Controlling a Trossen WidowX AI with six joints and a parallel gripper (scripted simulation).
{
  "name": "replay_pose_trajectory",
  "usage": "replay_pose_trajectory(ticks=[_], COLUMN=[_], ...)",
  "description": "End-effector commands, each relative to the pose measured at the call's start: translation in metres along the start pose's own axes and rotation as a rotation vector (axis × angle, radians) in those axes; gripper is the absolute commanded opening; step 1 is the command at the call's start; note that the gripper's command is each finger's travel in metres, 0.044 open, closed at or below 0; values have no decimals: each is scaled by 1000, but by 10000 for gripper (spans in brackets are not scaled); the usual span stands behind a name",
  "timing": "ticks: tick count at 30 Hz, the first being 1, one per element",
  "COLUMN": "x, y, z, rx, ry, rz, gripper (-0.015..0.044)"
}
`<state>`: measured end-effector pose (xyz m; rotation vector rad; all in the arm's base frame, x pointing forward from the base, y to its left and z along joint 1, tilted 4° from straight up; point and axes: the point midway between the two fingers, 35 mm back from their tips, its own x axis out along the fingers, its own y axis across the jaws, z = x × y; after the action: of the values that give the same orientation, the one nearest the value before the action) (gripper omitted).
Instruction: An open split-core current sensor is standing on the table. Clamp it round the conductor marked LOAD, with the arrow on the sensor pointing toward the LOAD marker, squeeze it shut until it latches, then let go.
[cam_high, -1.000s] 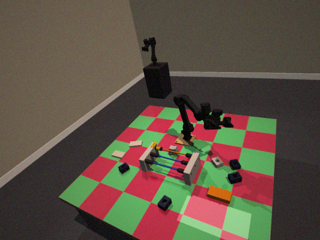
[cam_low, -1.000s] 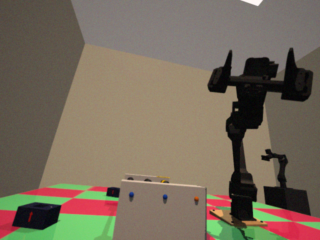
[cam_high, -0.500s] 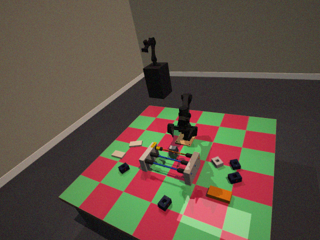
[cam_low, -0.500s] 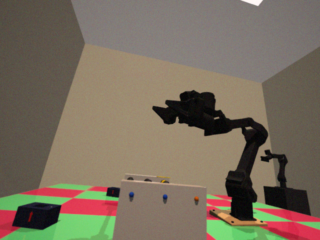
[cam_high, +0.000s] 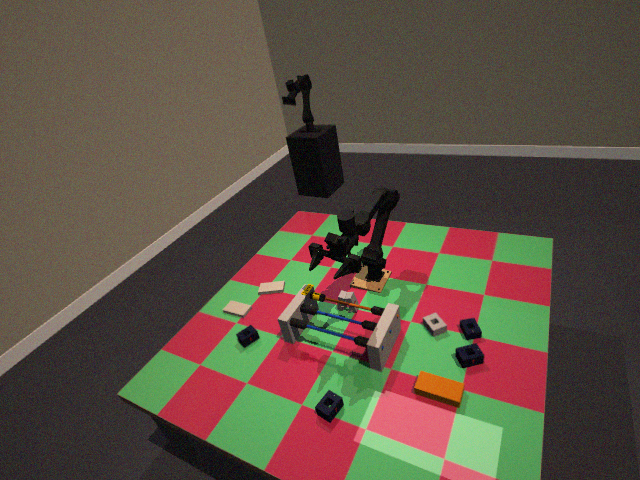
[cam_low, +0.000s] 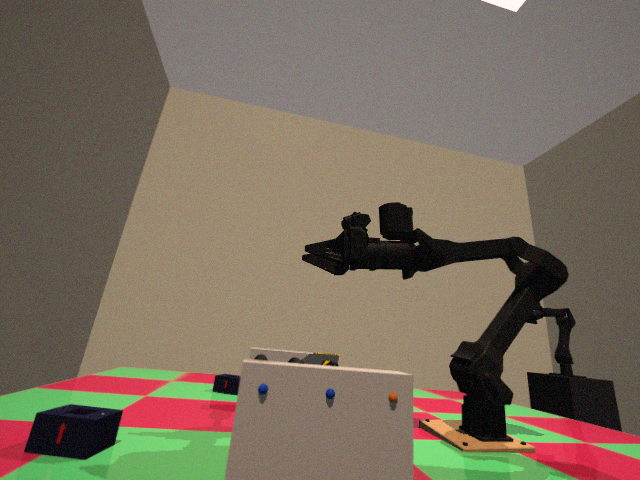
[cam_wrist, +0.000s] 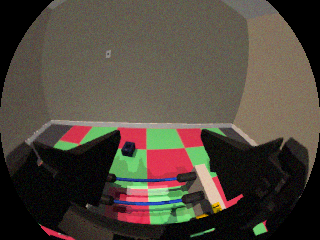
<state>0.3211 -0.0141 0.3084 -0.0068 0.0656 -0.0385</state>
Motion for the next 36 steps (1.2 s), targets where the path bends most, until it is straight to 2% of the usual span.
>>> replay_pose_trajectory(ticks=[1,7,14,36], x=[8,-26,-76,-80], y=[-40,-103,-128,-129], z=[-29,-79,-100,-101], rx=[15,146,325,340], ry=[249,723,1044,1065], rz=[-105,-261,-340,-344], gripper=[440,440,440,440])
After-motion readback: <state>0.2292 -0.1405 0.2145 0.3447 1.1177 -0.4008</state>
